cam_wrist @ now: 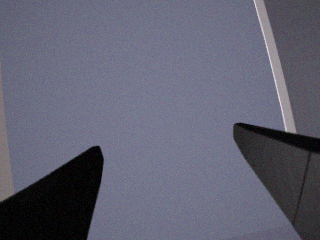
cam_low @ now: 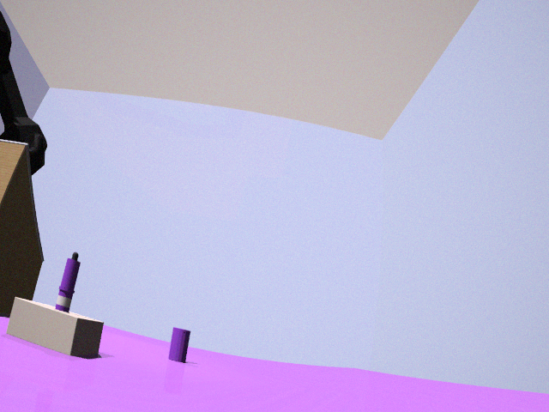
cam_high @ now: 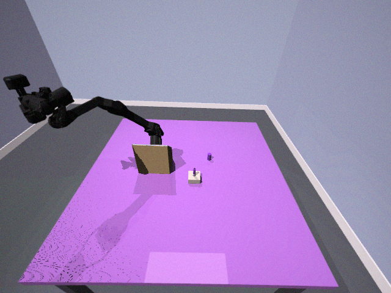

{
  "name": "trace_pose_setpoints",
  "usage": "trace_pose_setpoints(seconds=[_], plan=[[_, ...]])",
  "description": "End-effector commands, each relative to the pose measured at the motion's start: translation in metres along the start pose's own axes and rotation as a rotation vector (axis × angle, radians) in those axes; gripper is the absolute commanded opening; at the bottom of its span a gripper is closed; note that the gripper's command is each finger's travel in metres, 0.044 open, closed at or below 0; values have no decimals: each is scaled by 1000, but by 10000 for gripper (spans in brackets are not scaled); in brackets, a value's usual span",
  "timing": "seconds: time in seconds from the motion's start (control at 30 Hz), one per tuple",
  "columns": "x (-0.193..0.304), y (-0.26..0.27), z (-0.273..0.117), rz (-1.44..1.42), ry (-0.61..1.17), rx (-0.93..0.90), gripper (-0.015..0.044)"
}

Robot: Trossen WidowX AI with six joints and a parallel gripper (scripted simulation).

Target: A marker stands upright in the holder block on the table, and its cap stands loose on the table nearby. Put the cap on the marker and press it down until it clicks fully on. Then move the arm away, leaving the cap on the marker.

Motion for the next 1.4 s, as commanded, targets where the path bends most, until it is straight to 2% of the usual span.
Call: trace_pose_setpoints(seconds=[0.0, 0.17, 0.5, 0.8, 1.07, 1.37], plan=[[1, 1, -1, -1, 4, -2, 374], [11, 29, -45, -67, 109, -122, 242], [11, 97, -173, -224, 313, -481, 241], [-6, 130, -298, -356, 464, -835, 241], [-38, 134, -416, -470, 571, -1197, 241], [-92, 107, -542, -578, 660, -1623, 241]])
Point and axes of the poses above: the point midway between the two fingers, 35 mm back from their tips, its own z axis out along the fingers, its own y axis across the jaws, x = y × z, the point moved 5 cm from there along -z, back along the fingers, and after that the axes turned 15 degrees about -z, right-handed, at the moved point
